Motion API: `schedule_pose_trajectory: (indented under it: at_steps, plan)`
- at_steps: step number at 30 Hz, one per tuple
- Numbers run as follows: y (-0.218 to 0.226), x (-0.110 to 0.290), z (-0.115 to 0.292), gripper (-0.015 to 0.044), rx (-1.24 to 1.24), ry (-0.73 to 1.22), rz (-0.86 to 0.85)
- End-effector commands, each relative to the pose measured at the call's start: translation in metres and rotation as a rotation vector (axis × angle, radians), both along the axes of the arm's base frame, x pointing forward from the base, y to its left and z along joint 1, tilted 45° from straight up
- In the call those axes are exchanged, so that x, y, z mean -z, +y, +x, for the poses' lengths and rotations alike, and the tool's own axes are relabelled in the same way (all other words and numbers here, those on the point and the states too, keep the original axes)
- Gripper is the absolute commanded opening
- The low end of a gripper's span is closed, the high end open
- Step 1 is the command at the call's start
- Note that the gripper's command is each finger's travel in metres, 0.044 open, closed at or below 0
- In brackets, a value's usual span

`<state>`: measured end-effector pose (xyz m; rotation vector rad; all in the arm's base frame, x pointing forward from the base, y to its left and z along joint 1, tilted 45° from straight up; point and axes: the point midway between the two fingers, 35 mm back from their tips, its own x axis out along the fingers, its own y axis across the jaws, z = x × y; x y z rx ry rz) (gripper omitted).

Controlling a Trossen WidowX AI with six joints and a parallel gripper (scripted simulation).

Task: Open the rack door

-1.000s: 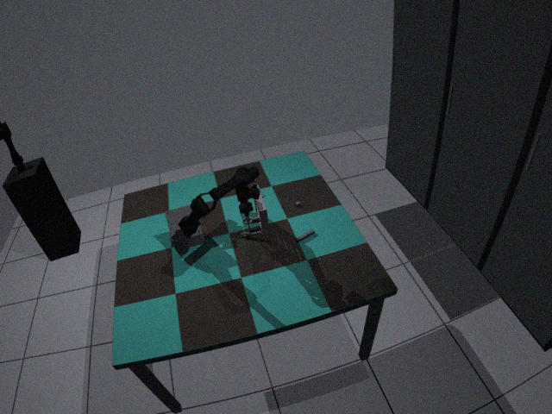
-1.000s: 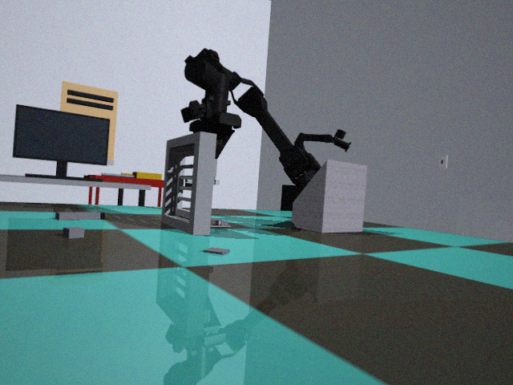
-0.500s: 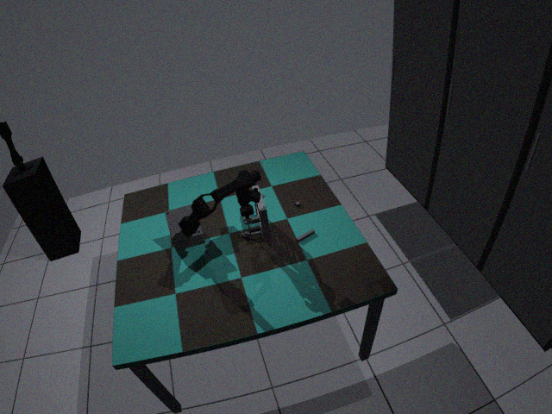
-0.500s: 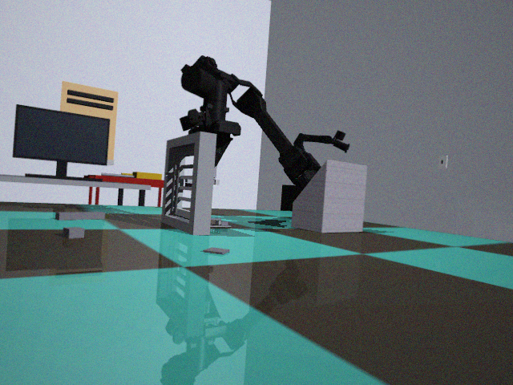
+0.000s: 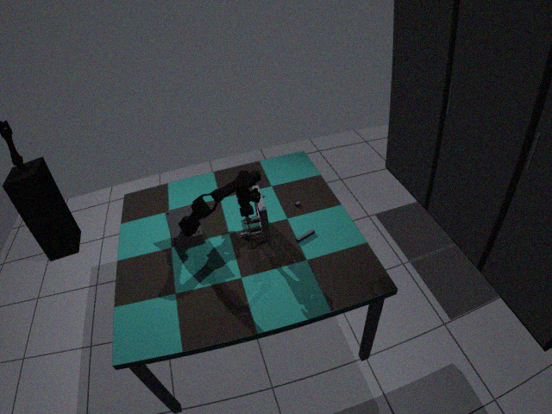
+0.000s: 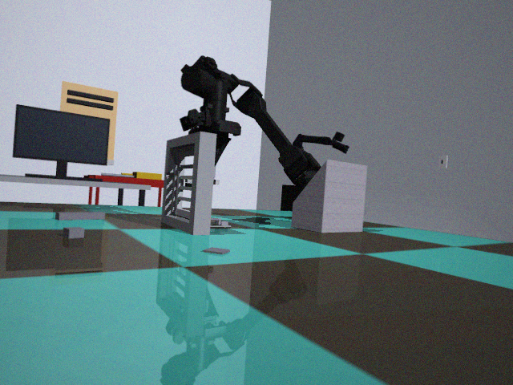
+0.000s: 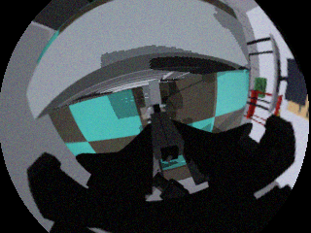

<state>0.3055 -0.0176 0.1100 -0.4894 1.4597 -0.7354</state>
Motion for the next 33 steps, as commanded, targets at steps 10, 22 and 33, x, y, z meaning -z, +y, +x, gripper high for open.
schedule_pose_trajectory:
  at_steps: [10, 22, 33]
  plan:
    - [-0.0002, 0.0002, -0.0005, 0.0022, 0.187, -0.184, -0.012]
    - [-0.0002, 0.0002, -0.0005, 0.0022, 0.605, -0.601, -0.037]
    - [-0.0002, 0.0002, -0.0005, 0.0022, 0.988, -0.984, -0.06]
